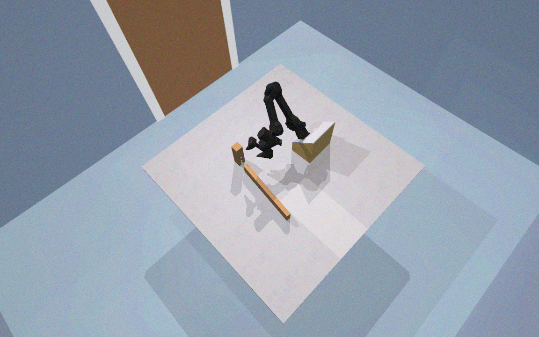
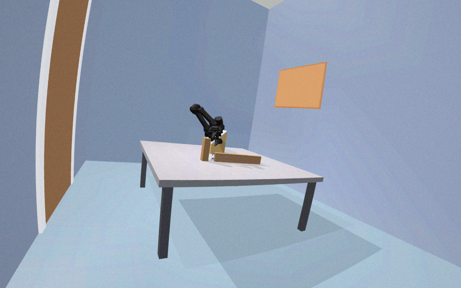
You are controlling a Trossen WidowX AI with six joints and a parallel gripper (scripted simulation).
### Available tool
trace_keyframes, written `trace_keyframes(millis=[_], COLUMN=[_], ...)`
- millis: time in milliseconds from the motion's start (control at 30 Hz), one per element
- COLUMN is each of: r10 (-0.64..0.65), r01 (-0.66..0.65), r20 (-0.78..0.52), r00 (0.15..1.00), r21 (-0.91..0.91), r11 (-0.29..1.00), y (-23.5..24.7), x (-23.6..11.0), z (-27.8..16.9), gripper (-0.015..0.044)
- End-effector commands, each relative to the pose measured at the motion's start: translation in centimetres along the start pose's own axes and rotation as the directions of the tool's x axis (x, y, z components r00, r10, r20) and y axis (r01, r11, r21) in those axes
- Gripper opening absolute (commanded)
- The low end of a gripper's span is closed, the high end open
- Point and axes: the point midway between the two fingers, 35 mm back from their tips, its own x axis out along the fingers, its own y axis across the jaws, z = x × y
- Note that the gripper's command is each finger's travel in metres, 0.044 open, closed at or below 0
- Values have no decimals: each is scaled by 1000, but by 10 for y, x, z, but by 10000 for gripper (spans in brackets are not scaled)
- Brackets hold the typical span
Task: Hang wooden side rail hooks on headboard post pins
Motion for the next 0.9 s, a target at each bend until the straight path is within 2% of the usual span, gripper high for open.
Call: trace_keyframes(millis=[0, 167, 367, 633, 867], r10=[10, 22, 32, 42, 46], r01=[-8, -3, 24, 84, 139], r20=[18, 43, 74, 115, 148], r00=[1000, 999, 997, 992, 988], r21=[-160, -398, -648, -887, -977], r11=[987, 917, 761, 454, 160], y=[0, -1, -4, -10, -15], x=[0, 0, -1, -2, -4], z=[-2, -4, -6, -8, -9], gripper=[440, 440, 440, 440, 440])
